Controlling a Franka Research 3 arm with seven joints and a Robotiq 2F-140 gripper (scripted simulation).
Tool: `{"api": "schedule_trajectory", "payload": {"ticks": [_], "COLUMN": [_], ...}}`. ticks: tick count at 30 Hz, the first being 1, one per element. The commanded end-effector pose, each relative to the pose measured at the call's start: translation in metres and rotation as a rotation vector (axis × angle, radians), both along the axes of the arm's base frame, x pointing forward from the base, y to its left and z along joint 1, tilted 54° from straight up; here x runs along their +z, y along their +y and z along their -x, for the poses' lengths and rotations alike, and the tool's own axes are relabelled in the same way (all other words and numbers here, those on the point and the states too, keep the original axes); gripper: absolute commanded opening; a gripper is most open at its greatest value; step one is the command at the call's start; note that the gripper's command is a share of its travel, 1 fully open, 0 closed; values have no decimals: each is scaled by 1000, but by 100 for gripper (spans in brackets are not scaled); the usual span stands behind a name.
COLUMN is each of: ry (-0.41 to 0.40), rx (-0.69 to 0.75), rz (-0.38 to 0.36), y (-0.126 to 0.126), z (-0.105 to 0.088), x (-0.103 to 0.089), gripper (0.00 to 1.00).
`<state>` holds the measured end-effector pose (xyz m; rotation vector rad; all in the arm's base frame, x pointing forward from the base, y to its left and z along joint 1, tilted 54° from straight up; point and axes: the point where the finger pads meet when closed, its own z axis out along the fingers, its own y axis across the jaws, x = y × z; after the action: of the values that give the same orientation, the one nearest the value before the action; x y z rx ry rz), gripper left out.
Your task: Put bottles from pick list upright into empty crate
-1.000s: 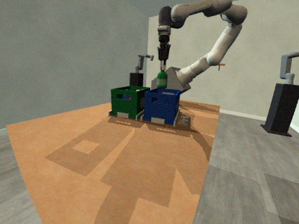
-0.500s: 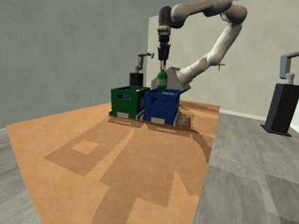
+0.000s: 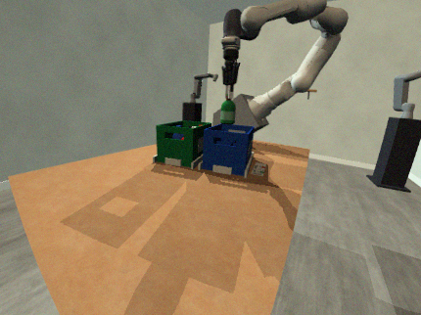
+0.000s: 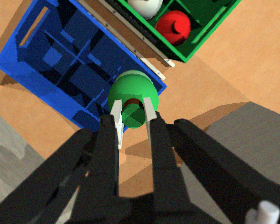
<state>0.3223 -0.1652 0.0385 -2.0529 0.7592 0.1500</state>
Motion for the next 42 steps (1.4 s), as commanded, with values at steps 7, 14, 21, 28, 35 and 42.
{"api": "schedule_trajectory", "payload": {"ticks": [7, 14, 21, 28, 35, 42], "ry": [-2, -2, -2, -2, -2, -2], "rx": [-4, -4, -4, -4, -4, -4], "rz": [12, 12, 12, 12, 12, 12], "y": [2, 6, 12, 16, 21, 26], "z": [-3, -4, -6, -7, -9, -10], "x": [-6, -9, -13, -16, -20, -23], "gripper": [0, 0, 0, 0, 0, 0]}}
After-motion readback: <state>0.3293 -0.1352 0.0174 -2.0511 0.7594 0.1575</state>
